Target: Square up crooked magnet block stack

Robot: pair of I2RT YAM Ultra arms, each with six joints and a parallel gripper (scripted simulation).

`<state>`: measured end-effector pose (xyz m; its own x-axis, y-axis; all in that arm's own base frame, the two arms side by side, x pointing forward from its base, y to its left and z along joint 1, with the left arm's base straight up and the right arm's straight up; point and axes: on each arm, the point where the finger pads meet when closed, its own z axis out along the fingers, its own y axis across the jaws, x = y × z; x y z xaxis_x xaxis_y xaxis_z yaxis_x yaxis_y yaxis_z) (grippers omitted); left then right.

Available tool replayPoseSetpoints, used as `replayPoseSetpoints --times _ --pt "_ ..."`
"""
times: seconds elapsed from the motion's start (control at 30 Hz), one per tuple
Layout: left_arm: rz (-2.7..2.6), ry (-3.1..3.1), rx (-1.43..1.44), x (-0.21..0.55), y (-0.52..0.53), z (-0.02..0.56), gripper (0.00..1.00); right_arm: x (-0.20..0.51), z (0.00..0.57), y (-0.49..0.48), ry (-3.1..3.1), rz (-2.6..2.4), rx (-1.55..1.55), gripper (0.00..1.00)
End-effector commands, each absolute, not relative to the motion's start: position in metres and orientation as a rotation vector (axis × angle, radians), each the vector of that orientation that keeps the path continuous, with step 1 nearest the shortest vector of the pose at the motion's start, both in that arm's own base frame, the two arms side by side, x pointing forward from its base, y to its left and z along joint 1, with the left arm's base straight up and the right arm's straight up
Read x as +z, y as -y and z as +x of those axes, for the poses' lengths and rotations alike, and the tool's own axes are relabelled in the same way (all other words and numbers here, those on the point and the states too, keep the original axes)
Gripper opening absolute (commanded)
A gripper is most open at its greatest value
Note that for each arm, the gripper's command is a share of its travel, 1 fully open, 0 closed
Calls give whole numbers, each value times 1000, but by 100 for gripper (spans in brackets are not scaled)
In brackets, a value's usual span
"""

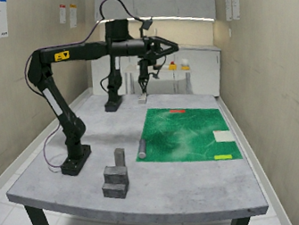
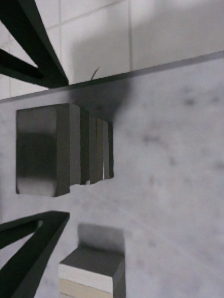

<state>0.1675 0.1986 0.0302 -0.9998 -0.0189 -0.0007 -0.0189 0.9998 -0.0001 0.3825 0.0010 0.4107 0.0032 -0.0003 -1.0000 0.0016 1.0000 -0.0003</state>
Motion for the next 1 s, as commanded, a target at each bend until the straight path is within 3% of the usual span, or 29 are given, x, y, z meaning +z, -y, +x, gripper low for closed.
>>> replayPoseSetpoints --times 0.0,0.5,0.53,0.97 --pt "-27 -3105 29 38 -197 172 81 434 376 3 -1523 6 -21 100" --pt "-43 -3084 65 47 -205 177 81 434 376 3 -1523 6 -21 100" --pt "-42 -3085 64 46 -205 177 51 434 376 3 -1523 6 -21 100" --pt "-42 -3088 59 46 -204 176 51 434 376 3 -1523 6 -21 100"
